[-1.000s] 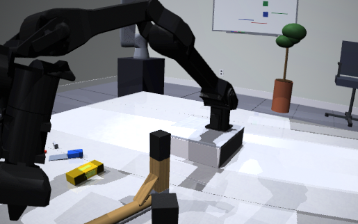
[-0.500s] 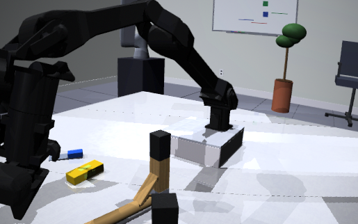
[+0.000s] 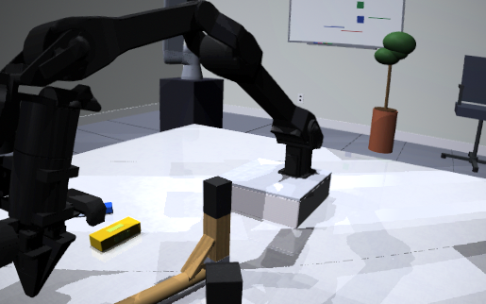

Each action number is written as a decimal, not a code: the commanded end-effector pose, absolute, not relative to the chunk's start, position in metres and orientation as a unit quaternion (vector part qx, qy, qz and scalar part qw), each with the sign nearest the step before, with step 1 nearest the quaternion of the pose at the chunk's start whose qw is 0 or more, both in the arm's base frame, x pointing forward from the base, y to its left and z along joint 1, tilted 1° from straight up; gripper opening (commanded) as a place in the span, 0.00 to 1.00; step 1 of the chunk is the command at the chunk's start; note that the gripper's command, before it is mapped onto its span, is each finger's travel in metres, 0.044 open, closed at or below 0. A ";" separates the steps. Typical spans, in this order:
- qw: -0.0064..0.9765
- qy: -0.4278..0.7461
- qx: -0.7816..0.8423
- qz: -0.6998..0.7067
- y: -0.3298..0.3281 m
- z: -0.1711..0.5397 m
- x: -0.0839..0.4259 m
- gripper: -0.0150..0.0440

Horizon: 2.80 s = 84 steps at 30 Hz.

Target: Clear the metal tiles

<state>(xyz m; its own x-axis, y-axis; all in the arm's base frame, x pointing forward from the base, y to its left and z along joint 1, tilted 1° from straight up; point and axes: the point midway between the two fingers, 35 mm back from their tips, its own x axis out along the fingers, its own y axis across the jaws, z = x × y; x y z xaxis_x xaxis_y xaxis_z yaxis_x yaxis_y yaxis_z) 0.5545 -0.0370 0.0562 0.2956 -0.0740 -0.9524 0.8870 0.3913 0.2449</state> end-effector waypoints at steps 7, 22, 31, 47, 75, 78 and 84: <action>0.612 0.433 0.508 -0.424 -0.040 0.051 0.549 0.25; 0.499 0.354 0.605 -0.510 -0.044 0.047 0.542 0.25; 0.424 0.298 0.652 -0.554 -0.046 0.044 0.538 0.25; 0.281 0.186 0.712 -0.616 -0.050 0.040 0.530 0.25; 0.018 -0.039 0.743 -0.668 -0.056 0.033 0.517 0.25; -0.004 -0.058 0.741 -0.668 -0.057 0.033 0.515 0.25; -0.005 -0.060 0.741 -0.668 -0.057 0.033 0.515 0.25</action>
